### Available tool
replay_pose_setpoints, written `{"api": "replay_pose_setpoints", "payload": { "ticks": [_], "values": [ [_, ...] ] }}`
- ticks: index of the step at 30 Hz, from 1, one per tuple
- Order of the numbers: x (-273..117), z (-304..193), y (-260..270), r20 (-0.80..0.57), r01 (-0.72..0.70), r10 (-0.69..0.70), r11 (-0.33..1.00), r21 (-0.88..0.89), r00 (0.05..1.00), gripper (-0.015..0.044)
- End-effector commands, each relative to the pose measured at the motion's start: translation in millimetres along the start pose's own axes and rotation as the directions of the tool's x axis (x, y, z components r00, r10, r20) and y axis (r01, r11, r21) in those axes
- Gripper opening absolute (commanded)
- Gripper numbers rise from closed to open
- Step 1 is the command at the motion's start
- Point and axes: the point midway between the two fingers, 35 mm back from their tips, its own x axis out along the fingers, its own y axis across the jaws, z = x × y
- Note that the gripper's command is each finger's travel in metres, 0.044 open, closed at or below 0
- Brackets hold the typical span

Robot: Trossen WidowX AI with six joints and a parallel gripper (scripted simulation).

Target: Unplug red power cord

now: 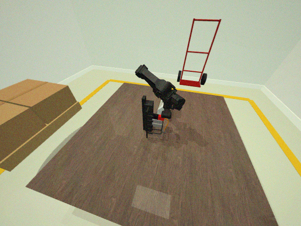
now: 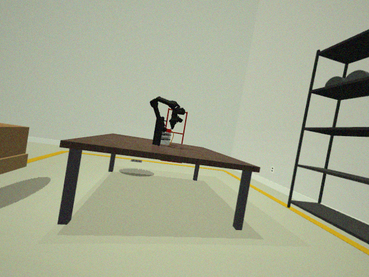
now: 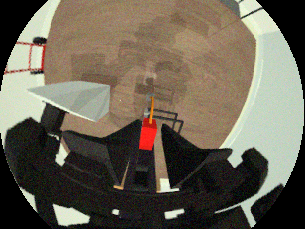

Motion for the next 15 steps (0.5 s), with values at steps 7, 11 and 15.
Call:
{"api": "replay_pose_setpoints", "payload": {
  "ticks": [7, 11, 15],
  "values": [
    [0, -17, 0, -0.004, 0.002, -0.002, 1.000, -0.004, 1.000, 0.0160],
    [0, -23, 0, -0.004, 0.002, -0.002, 1.000, -0.004, 1.000, 0.0160],
    [0, -30, 1, -0.005, 0.002, -0.002, 1.000, -0.004, 1.000, 0.0160]
  ]
}}
